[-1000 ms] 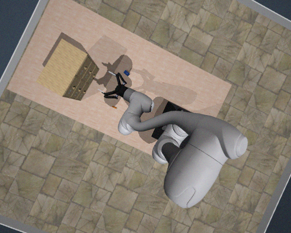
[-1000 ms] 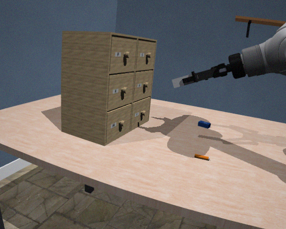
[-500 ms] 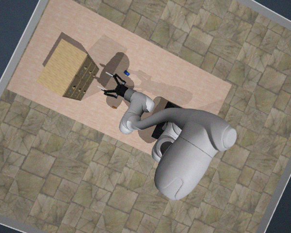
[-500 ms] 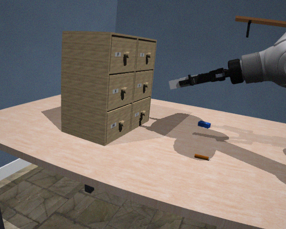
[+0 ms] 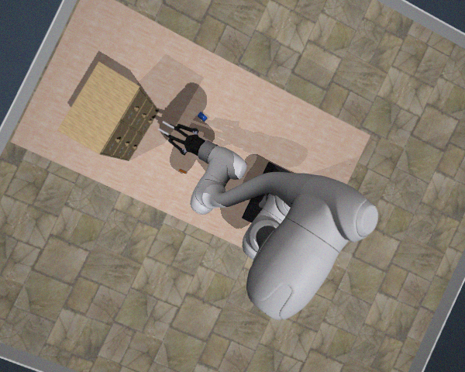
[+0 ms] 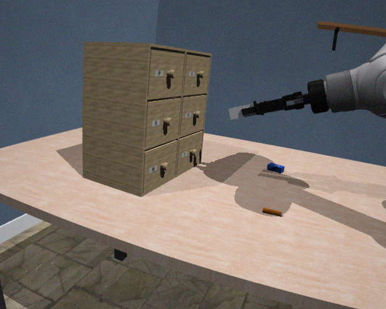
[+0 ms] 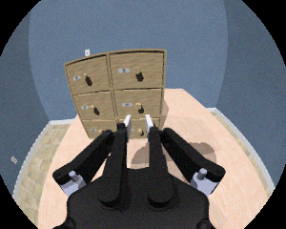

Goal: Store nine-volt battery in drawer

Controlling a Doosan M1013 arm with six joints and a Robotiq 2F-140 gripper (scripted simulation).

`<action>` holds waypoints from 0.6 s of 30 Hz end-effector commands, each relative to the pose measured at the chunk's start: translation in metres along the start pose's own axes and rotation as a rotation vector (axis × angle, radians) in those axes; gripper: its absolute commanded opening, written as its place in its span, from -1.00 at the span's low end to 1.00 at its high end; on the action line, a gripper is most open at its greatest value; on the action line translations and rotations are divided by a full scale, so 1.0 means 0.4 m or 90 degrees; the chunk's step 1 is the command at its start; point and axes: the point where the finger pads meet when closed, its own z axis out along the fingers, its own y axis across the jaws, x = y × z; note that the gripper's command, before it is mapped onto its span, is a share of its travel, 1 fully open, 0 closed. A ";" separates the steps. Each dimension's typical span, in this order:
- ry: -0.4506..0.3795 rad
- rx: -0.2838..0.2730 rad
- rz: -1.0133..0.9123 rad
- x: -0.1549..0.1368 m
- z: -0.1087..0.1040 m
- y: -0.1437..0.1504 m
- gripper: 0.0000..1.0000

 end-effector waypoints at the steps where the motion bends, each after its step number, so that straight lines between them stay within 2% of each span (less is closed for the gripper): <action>1: 0.000 0.000 0.000 0.000 0.000 0.000 -0.60; 10: 0.000 0.000 0.000 0.001 0.012 0.000 -0.60; 18: 0.000 0.000 0.000 0.003 0.064 0.000 -0.60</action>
